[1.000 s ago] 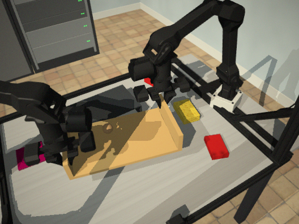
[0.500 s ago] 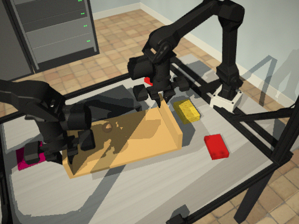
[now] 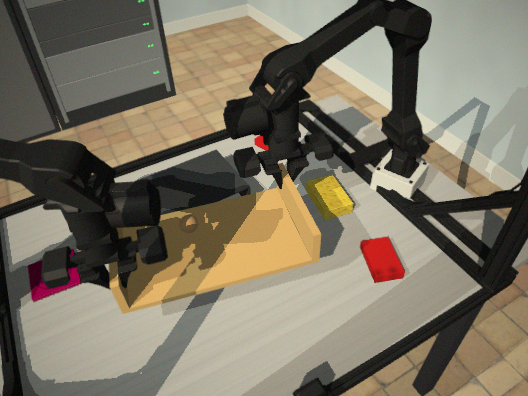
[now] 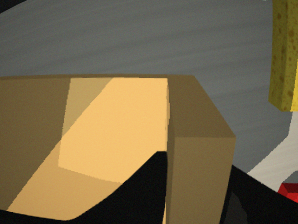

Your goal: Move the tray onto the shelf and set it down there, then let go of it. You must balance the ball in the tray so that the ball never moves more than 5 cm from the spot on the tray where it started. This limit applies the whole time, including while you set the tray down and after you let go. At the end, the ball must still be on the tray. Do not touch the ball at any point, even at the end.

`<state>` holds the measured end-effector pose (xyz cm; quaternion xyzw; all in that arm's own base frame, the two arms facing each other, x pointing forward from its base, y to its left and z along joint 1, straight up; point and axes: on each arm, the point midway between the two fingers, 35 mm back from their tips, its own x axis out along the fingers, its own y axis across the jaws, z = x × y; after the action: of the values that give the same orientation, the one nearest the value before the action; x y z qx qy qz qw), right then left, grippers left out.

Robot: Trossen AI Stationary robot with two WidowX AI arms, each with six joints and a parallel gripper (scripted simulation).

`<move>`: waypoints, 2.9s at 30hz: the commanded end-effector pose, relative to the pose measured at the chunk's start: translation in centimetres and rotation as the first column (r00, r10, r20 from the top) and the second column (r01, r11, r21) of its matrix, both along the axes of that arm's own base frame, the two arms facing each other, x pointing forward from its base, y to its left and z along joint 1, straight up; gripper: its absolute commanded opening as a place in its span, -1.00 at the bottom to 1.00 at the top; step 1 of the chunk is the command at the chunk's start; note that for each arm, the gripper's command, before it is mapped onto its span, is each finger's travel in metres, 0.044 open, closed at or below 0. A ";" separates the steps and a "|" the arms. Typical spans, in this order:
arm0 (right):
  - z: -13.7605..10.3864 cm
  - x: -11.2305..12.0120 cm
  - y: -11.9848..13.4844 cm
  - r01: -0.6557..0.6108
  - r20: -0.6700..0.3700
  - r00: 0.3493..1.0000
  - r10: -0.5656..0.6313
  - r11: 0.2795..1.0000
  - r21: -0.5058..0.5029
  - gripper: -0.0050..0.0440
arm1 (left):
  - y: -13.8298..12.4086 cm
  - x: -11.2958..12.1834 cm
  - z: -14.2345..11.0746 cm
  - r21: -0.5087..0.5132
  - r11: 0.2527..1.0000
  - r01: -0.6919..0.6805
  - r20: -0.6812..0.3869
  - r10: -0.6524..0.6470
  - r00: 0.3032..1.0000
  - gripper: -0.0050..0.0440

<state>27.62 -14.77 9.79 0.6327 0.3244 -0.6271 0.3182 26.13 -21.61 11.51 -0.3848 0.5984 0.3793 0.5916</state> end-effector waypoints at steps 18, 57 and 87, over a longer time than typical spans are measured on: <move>0.0 -0.3 -0.6 0.001 0.001 1.000 -0.001 1.000 -0.006 -0.71 | 0.8 0.2 0.1 0.006 1.000 0.001 0.001 -0.001 1.000 -0.71; 0.2 -0.9 -1.9 0.001 -0.010 1.000 -0.001 1.000 -0.023 -0.71 | 2.1 0.5 -0.1 0.025 1.000 0.001 0.009 -0.001 1.000 -0.71; 0.1 -1.3 -2.8 0.001 -0.003 1.000 -0.001 1.000 -0.014 -0.71 | 3.1 0.8 0.0 0.014 1.000 0.001 0.003 -0.001 1.000 -0.71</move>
<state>26.26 -17.43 9.79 0.6333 0.3238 -0.6266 0.3185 26.93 -18.71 11.55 -0.3846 0.5987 0.3792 0.5915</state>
